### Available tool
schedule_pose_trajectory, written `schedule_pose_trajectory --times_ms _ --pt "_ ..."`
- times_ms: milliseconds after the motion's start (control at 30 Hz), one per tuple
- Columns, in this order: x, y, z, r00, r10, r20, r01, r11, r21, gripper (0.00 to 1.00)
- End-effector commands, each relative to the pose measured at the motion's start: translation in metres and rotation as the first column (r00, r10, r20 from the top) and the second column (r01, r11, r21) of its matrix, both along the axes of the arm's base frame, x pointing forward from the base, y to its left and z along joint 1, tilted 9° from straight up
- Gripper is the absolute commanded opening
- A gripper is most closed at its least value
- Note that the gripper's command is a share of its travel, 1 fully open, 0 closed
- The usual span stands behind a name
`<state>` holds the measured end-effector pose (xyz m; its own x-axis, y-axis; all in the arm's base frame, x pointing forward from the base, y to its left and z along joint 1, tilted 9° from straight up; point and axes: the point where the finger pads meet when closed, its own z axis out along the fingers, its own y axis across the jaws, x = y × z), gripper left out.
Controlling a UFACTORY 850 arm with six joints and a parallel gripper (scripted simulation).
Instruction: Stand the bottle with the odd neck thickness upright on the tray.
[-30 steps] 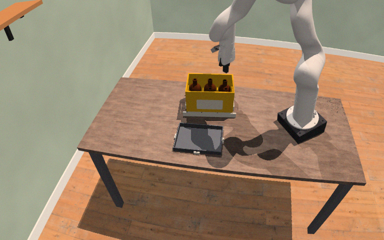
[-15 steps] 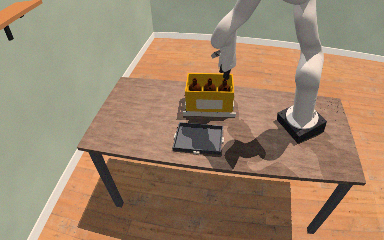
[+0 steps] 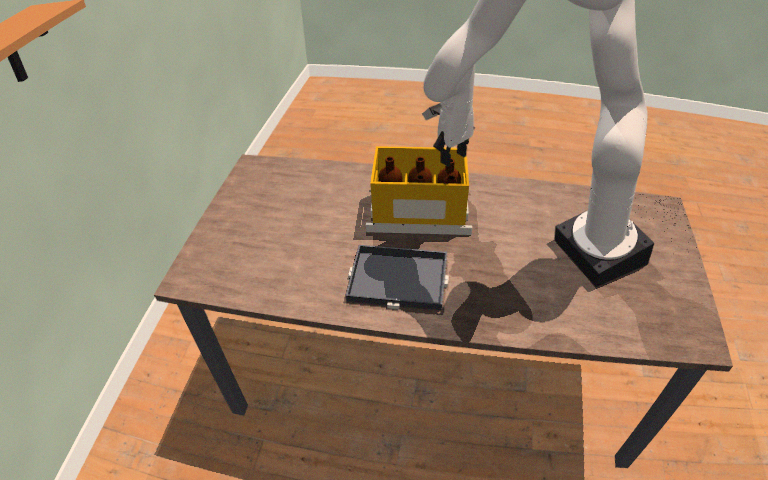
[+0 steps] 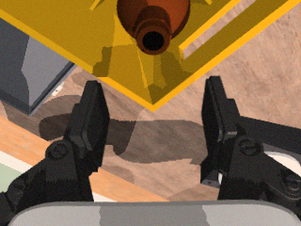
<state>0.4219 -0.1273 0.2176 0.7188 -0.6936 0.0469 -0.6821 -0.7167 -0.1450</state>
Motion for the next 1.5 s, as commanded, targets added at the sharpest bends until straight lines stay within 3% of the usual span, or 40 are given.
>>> schedule_pose_trajectory --times_ms 0,1467 --pt "0.0007 -0.0001 0.0007 1.0 0.0 0.002 0.0 1.0 -0.001 0.65" --pt "0.002 0.0006 -0.0083 1.0 0.0 0.001 0.0 1.0 -0.001 0.65"
